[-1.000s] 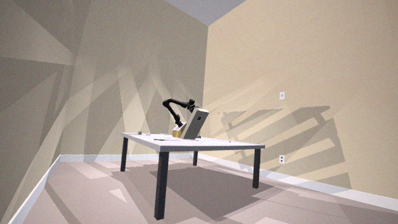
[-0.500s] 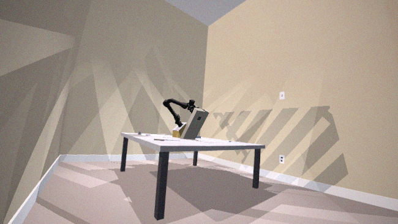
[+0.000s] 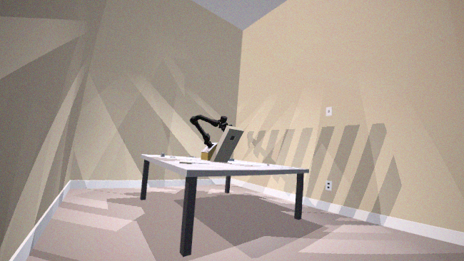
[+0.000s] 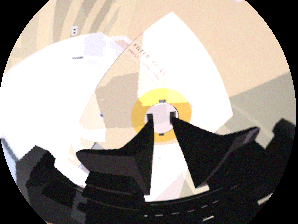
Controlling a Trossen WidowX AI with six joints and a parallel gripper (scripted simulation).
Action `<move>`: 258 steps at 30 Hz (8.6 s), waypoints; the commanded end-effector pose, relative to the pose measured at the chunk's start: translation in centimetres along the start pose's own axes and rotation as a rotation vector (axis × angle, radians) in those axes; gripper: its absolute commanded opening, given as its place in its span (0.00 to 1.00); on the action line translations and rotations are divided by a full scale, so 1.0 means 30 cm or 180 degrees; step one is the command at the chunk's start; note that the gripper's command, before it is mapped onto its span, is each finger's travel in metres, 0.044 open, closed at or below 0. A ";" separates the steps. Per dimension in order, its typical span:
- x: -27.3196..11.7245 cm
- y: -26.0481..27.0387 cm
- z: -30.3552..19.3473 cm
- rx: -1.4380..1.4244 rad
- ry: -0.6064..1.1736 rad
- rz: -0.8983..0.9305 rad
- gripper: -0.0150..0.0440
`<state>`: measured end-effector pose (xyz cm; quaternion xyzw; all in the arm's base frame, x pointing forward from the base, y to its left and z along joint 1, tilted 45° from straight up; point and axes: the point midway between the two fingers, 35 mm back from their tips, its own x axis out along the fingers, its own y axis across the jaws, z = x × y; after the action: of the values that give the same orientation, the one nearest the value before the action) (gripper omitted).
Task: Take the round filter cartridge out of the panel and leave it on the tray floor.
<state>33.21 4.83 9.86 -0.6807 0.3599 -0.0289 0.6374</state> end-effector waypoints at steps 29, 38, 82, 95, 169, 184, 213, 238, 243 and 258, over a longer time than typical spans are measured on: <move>0.022 -0.001 0.002 -0.0007 -0.0012 -0.0002 0.45; 0.043 -0.001 0.002 -0.0007 -0.0012 -0.0003 0.45; 0.059 -0.001 0.002 0.1386 -0.0012 -0.0002 0.25; 0.059 -0.001 0.002 0.2827 -0.0013 0.0002 0.25; -0.164 0.156 -0.117 0.5257 0.0000 0.0017 0.25; -0.158 0.192 -0.145 0.5239 0.0024 0.0015 0.45; -0.319 -0.127 0.109 0.5275 -0.0007 0.0031 0.81; -0.174 0.165 -0.144 0.2826 0.1283 0.0646 0.77; -0.148 0.175 -0.150 0.2827 0.1283 0.0649 0.77; -0.075 0.200 -0.173 0.2828 0.1281 0.0641 0.77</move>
<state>26.03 2.52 6.78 -0.2830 0.4936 -0.2485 0.7839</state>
